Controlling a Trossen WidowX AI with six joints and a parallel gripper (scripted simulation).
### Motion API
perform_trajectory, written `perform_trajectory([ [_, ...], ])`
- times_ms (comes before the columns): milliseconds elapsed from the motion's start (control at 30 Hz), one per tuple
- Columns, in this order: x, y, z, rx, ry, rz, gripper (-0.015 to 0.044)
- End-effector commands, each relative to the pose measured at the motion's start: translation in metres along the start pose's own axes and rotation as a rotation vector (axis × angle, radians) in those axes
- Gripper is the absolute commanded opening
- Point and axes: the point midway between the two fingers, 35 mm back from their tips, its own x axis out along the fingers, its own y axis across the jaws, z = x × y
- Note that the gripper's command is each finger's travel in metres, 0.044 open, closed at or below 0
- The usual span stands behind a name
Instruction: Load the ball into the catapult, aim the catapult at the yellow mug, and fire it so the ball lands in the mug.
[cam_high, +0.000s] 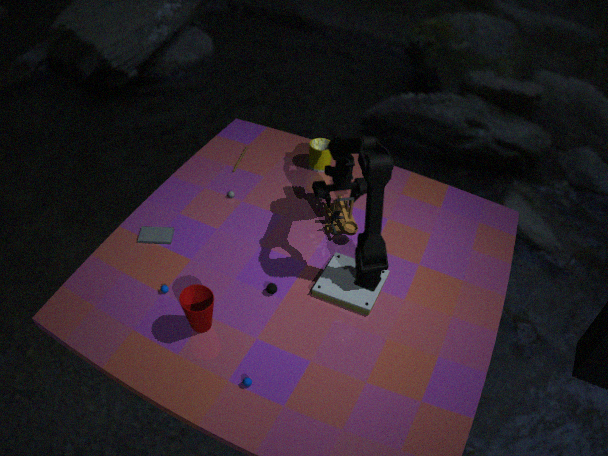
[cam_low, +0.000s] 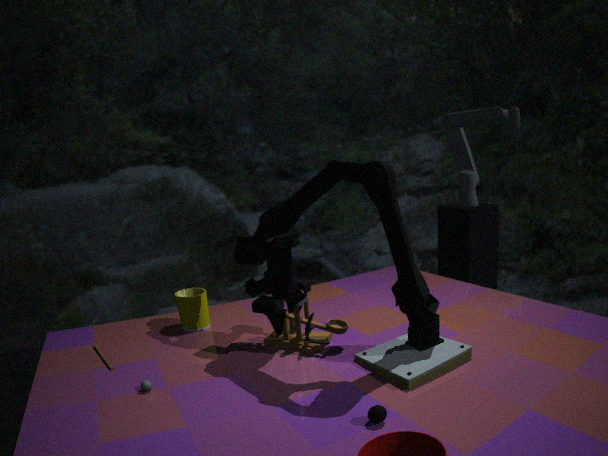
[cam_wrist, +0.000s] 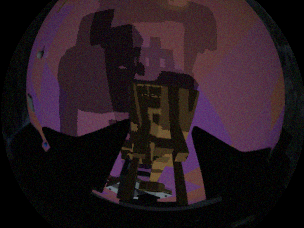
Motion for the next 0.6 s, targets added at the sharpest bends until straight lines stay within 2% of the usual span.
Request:
perform_trajectory([
  [0, -0.001, 0.0, 0.0, 0.0, -0.001, 0.0, 0.0256],
  [167, -0.001, 0.0, 0.0, 0.0, -0.001, 0.0, 0.0125],
  [333, -0.001, 0.0, 0.0, 0.0, -0.001, 0.0, 0.0092],
  [367, -0.003, 0.0, 0.0, 0.0, -0.001, 0.0, 0.0065],
  [467, -0.039, 0.0, 0.001, 0.0, -0.001, 0.0, 0.0],
  [567, -0.05, 0.0, 0.0, 0.0, -0.001, 0.0, 0.0],
])
